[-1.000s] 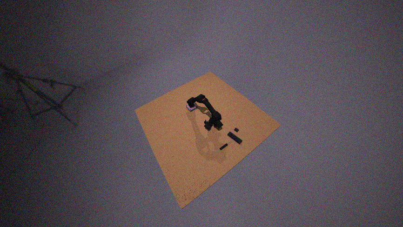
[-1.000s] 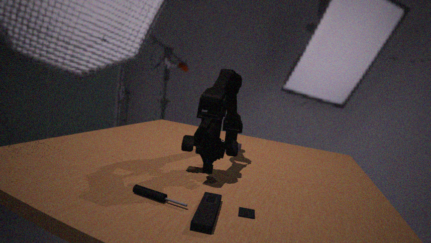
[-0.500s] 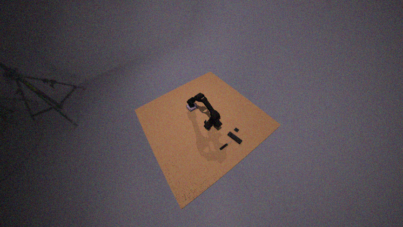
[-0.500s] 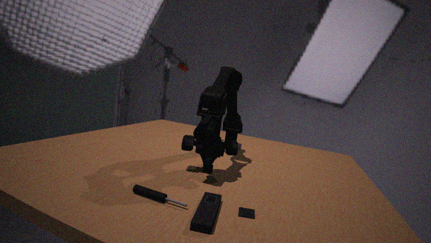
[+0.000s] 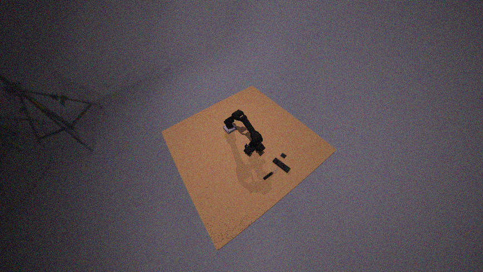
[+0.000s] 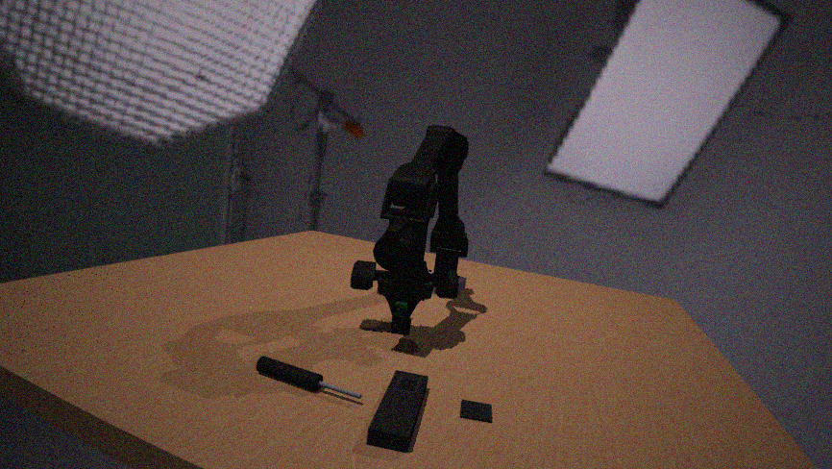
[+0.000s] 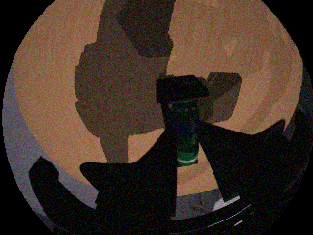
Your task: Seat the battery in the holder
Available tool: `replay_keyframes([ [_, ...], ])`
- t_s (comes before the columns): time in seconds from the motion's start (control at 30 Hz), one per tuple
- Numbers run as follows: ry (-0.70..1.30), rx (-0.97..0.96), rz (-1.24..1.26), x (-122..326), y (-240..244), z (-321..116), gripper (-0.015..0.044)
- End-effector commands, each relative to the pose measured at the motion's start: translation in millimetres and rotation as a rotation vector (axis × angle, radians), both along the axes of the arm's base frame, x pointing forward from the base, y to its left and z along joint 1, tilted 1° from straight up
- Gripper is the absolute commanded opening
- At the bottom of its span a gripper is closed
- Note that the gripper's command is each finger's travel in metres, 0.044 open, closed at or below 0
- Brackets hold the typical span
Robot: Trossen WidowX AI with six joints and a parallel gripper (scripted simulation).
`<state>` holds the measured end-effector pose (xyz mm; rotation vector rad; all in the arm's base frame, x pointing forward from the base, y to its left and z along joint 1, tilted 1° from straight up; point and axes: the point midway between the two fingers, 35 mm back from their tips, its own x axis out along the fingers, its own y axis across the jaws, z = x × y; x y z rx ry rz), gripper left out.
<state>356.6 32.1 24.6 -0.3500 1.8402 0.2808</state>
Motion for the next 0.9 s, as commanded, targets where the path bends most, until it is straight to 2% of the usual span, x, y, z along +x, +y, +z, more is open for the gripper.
replay_keyframes([
  [0.0,-0.029,0.018,0.0,3.2,1.7,-2.0,0.0075],
  [0.87,-0.131,0.062,0.002,-0.8,-0.1,-4.4,0.0075],
])
